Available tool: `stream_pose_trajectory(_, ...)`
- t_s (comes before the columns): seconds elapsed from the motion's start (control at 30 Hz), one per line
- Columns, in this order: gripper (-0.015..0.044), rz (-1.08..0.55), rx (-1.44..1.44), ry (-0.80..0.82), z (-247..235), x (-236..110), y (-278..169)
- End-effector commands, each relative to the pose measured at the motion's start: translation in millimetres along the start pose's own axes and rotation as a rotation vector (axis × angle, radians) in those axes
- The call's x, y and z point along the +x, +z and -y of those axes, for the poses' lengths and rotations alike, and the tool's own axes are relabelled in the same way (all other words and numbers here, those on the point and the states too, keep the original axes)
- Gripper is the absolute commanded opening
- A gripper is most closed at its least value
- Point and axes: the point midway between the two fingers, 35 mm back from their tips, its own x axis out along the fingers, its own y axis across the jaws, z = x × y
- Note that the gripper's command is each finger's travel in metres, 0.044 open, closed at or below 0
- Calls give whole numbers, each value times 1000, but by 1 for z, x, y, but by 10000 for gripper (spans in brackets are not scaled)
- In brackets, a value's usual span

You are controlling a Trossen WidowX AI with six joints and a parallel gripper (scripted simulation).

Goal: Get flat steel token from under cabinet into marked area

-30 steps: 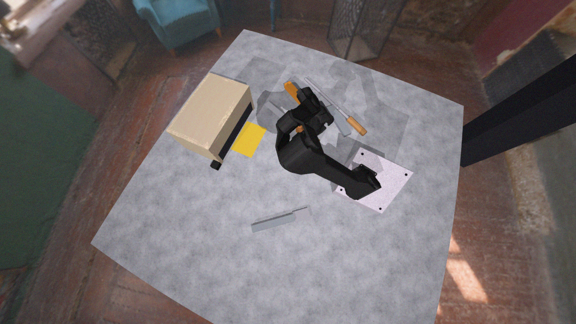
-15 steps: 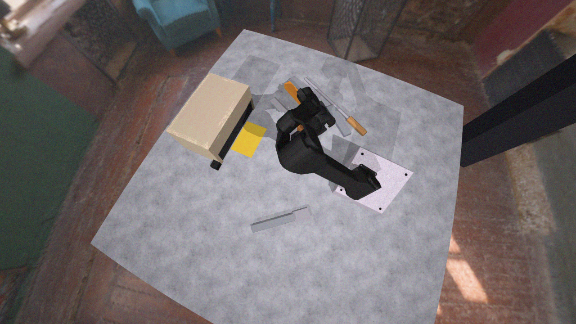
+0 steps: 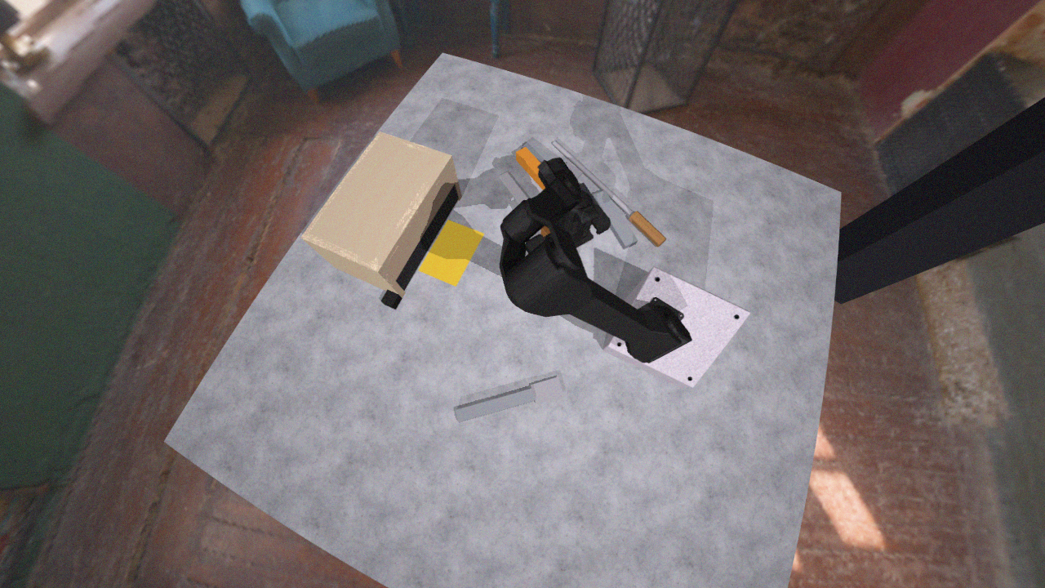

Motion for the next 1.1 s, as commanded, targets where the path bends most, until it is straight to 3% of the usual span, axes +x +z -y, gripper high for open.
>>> stream_pose_trajectory(0.0,0,3,16,-1,-5,-1,1)
stream_pose_trajectory(1.07,0,1,39,1,-48,-1,-3)
